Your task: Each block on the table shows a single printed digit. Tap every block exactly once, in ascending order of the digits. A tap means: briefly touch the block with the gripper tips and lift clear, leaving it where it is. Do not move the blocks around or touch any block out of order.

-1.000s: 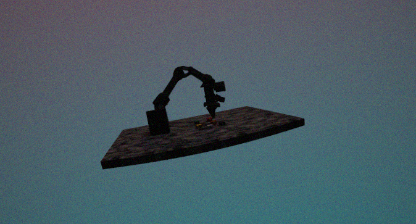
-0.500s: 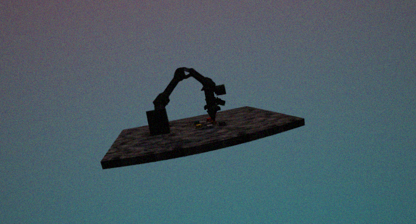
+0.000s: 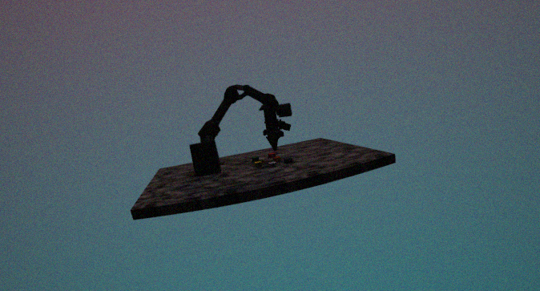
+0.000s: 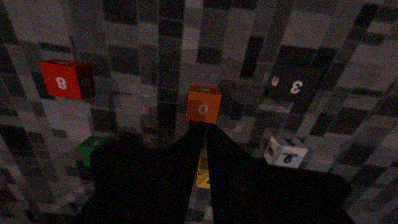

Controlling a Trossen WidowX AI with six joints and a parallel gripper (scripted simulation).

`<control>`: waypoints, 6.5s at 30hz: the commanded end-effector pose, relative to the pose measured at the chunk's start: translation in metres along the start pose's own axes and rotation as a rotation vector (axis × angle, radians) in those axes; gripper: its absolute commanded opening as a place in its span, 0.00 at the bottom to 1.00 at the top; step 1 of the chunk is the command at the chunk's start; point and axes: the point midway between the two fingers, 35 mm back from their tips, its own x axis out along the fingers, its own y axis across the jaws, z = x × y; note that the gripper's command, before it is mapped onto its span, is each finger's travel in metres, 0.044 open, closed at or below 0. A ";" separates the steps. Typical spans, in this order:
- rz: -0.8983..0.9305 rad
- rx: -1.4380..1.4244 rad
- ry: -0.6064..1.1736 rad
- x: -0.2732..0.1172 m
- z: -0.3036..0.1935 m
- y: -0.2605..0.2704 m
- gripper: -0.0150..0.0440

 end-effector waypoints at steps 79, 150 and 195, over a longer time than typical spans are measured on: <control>-0.002 -0.005 -0.012 0.010 -0.095 0.126 0.29; -0.009 -0.012 -0.018 0.037 0.033 -0.077 0.29; -0.014 -0.001 -0.011 -0.072 -0.099 -0.023 0.29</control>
